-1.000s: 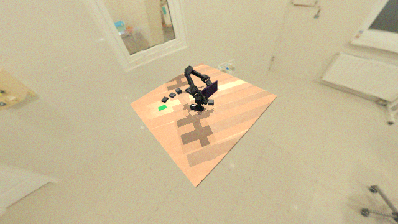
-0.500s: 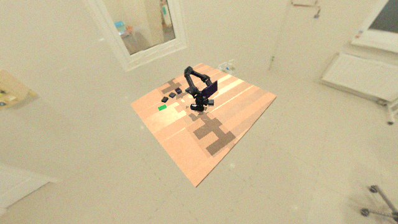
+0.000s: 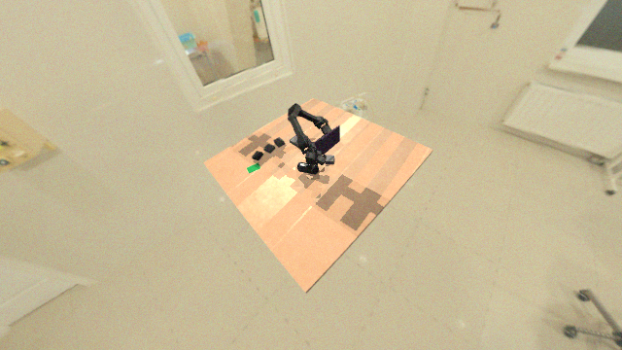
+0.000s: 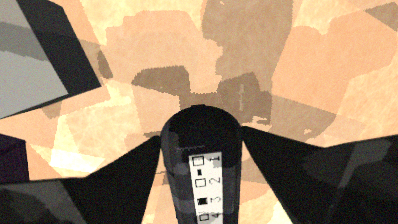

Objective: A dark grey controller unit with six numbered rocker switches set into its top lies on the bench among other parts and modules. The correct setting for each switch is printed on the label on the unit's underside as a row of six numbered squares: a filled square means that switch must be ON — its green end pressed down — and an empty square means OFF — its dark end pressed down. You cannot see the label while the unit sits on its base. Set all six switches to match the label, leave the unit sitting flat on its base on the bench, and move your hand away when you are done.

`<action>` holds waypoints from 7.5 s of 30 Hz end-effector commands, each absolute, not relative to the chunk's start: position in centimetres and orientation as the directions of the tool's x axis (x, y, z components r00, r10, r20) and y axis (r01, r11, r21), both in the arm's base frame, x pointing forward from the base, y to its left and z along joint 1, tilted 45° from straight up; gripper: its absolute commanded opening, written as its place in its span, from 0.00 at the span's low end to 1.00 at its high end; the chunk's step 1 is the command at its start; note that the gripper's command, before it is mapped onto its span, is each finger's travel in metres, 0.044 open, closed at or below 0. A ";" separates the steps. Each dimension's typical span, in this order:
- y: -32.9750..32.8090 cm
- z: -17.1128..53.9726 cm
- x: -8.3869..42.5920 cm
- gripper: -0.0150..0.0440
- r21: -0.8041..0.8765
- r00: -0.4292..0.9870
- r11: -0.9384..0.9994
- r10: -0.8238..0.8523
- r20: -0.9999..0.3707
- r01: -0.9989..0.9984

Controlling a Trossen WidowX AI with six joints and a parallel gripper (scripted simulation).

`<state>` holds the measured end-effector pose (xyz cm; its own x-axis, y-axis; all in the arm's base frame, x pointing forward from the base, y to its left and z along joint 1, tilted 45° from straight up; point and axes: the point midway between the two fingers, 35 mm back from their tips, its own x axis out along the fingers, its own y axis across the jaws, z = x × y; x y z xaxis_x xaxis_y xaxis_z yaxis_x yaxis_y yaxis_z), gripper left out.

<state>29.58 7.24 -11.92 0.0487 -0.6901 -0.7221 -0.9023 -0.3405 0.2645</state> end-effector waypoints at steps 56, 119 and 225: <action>8.7 -8.5 29.8 0.82 0.267 0.051 -0.343 -0.693 -0.719 -0.901; 9.4 -3.8 30.7 0.82 0.267 0.051 -0.343 -0.693 -0.719 -0.900; 7.2 3.4 33.4 0.83 0.268 0.051 -0.343 -0.695 -0.718 -0.900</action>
